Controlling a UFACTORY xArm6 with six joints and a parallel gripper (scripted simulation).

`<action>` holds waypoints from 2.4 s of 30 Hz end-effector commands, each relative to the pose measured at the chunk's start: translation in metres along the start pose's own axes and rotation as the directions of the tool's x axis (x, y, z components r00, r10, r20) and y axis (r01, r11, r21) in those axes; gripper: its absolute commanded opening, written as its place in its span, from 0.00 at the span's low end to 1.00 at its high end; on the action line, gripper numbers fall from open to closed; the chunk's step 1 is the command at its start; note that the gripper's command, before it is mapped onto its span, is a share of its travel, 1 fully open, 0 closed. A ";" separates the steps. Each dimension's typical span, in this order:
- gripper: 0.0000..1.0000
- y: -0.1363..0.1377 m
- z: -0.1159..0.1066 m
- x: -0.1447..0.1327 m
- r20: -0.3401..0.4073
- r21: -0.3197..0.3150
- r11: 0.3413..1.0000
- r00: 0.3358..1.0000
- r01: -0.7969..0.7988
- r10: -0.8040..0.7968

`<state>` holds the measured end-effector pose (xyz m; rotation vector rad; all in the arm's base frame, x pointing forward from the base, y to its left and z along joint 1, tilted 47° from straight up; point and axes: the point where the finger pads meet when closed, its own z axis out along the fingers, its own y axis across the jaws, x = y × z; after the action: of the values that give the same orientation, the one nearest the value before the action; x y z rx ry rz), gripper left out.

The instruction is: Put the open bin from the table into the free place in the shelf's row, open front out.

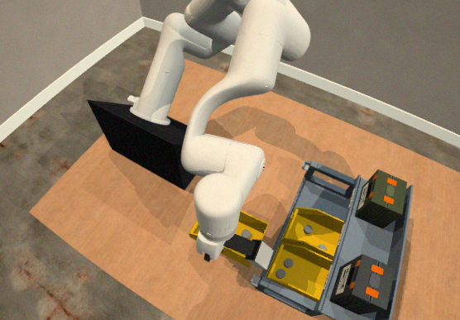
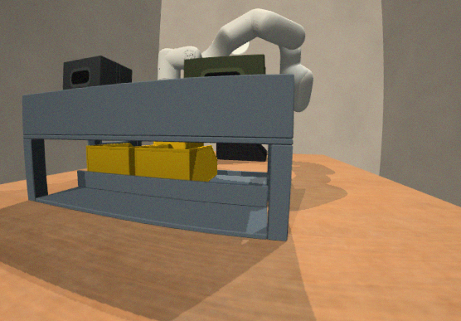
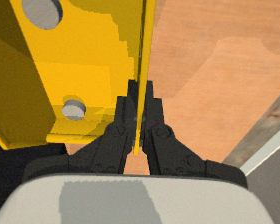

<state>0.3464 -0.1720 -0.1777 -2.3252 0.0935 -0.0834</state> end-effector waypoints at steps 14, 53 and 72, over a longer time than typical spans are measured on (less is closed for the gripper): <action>0.00 -0.014 -0.002 0.001 -0.003 -0.003 1.000 1.000 -0.016 0.016; 0.00 -0.056 0.000 -0.001 -0.003 -0.003 1.000 1.000 -0.016 0.016; 0.00 -0.071 0.000 -0.002 -0.003 -0.003 1.000 1.000 -0.016 0.016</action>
<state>0.3463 -0.1240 -0.1293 -2.3243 0.1124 -0.0750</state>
